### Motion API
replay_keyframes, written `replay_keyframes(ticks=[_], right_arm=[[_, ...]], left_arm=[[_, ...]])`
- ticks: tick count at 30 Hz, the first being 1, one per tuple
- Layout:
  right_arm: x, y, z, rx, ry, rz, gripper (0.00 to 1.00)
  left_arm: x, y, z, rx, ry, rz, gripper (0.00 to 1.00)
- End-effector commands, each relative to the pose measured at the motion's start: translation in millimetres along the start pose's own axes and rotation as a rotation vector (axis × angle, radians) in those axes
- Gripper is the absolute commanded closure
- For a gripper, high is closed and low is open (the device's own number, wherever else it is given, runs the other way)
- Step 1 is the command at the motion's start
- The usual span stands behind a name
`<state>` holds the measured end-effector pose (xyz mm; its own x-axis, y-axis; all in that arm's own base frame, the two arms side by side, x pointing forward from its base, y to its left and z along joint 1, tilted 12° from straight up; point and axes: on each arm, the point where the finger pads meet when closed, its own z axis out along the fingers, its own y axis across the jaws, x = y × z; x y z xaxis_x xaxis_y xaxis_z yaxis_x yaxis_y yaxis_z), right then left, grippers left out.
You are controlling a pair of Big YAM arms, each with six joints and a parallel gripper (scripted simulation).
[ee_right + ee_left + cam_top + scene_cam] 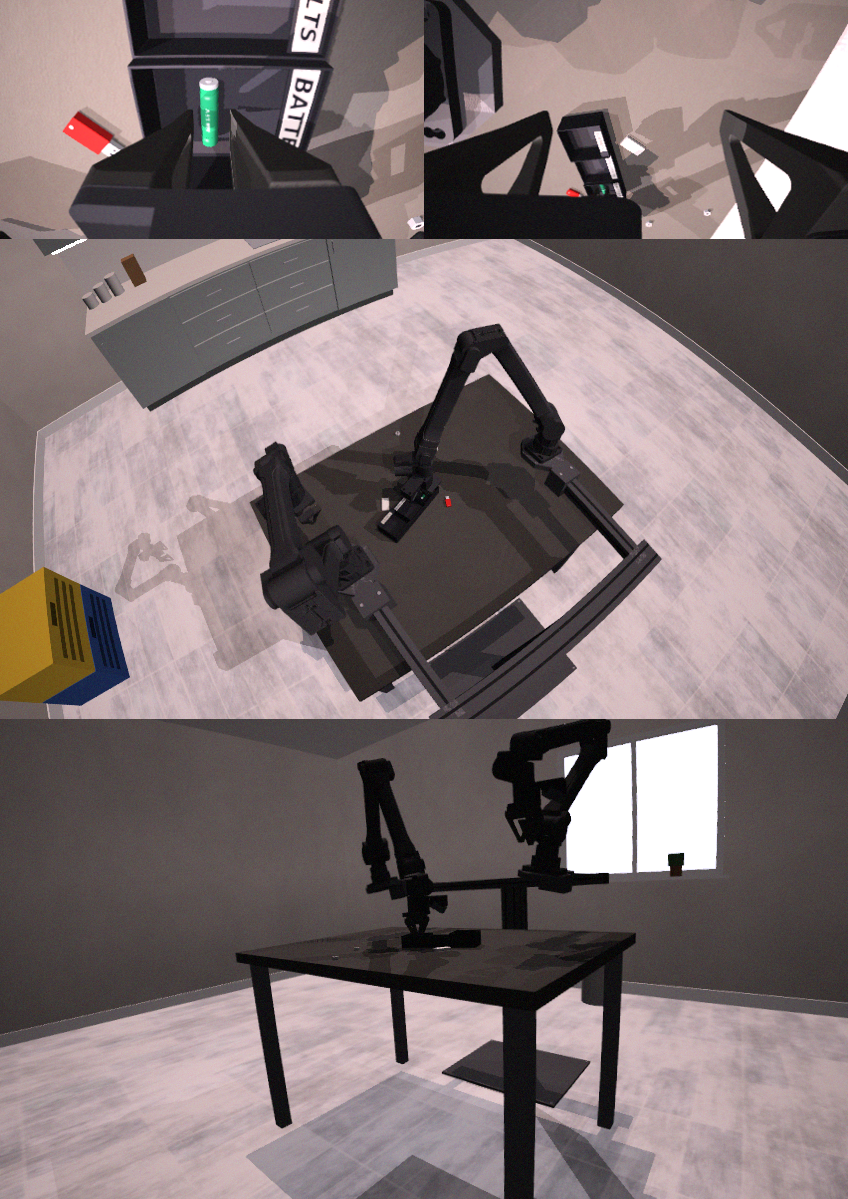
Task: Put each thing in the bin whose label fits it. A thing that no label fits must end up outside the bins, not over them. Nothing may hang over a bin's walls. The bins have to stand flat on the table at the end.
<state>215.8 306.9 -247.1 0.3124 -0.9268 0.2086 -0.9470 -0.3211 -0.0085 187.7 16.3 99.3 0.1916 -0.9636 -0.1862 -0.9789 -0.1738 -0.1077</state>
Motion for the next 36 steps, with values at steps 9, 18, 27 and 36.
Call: replay_keyframes(ticks=[9, 18, 27, 36], right_arm=[[-4.8, -7.6, -3.9, 0.013, -0.009, 0.001, 0.77], [-1.9, -3.0, -19.4, 0.009, -0.004, -0.002, 0.77], [-3.5, -4.8, -32.0, 0.012, -0.008, 0.005, 0.77], [-0.4, -3.3, -55.0, 0.007, -0.006, 0.01, 0.77]], left_arm=[[-0.5, -2.9, -0.7, 0.016, 0.007, 0.002, 0.0], [-0.5, -2.9, -0.7, 0.016, 0.007, 0.002, 0.0], [-0.5, -2.9, -0.7, 0.016, 0.007, 0.002, 0.0], [-0.5, -2.9, -0.7, 0.016, 0.007, 0.002, 0.0]])
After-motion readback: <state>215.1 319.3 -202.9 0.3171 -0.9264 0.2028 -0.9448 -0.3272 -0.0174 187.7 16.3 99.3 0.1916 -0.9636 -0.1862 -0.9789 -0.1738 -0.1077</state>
